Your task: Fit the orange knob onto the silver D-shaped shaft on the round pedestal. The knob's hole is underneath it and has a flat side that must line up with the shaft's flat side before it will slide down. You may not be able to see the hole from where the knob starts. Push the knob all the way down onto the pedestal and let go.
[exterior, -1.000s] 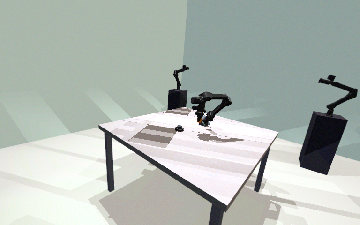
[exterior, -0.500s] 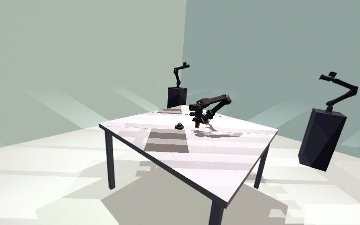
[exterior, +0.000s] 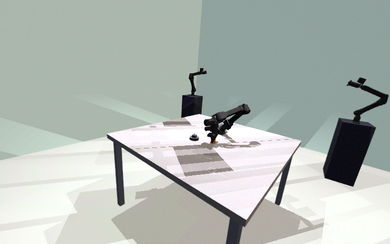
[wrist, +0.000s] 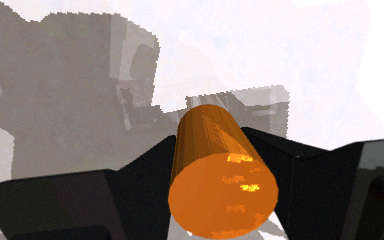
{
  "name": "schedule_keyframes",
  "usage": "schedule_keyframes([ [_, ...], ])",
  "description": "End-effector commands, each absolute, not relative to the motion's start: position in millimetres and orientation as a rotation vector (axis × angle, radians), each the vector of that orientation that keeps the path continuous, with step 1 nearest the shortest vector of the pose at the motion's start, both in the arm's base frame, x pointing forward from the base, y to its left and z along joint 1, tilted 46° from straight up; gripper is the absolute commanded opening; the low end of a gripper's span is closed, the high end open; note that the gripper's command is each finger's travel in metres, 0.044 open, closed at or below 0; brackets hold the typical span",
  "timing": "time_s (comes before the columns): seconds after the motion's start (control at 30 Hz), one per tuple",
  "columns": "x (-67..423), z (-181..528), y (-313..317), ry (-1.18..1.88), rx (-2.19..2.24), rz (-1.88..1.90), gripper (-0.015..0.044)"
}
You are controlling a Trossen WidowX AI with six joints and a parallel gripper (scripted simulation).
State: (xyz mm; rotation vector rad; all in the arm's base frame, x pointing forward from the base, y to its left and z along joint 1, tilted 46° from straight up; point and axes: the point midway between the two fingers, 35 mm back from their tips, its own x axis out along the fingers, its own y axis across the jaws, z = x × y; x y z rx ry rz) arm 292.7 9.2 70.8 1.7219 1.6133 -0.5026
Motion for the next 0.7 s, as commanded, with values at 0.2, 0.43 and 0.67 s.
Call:
schedule_keyframes([
  [0.2,292.6,71.1,9.4,1.615,1.721,-0.503,0.024],
  [0.43,292.6,71.1,9.4,1.615,1.721,-0.503,0.024],
  [0.67,292.6,71.1,9.4,1.615,1.721,-0.503,0.024],
])
